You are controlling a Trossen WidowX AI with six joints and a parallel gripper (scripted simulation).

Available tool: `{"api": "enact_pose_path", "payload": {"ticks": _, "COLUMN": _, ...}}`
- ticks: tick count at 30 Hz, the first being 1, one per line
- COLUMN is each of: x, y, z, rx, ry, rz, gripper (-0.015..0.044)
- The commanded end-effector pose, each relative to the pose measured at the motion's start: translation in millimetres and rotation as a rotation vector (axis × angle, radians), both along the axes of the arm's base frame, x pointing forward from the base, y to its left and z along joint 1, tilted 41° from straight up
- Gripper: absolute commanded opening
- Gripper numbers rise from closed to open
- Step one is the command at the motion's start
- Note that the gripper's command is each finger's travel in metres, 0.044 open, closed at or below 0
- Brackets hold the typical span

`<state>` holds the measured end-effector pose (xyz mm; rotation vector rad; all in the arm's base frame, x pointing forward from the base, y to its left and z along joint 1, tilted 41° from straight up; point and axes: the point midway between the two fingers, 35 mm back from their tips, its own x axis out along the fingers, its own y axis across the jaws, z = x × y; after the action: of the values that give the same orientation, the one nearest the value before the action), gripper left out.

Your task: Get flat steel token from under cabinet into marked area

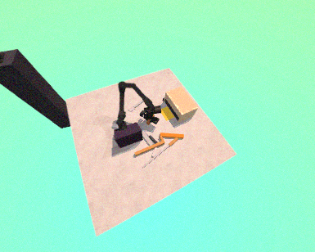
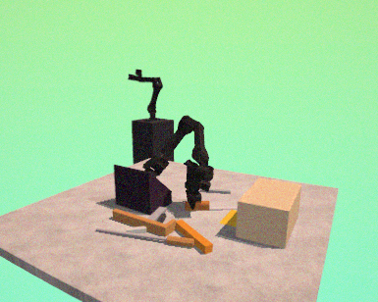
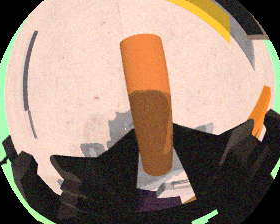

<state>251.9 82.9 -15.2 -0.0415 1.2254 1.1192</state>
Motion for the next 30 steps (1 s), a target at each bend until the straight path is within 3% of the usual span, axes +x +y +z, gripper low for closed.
{"api": "enact_pose_path", "payload": {"ticks": 1, "x": -1.1, "y": 3.7, "z": 5.2, "rx": 0.001, "ry": -0.007, "rz": 0.002, "gripper": 0.0}}
{"api": "enact_pose_path", "payload": {"ticks": 30, "x": -13.7, "y": 23.8, "z": 23.9, "rx": 0.002, "ry": -0.006, "rz": 0.002, "gripper": 0.0}}
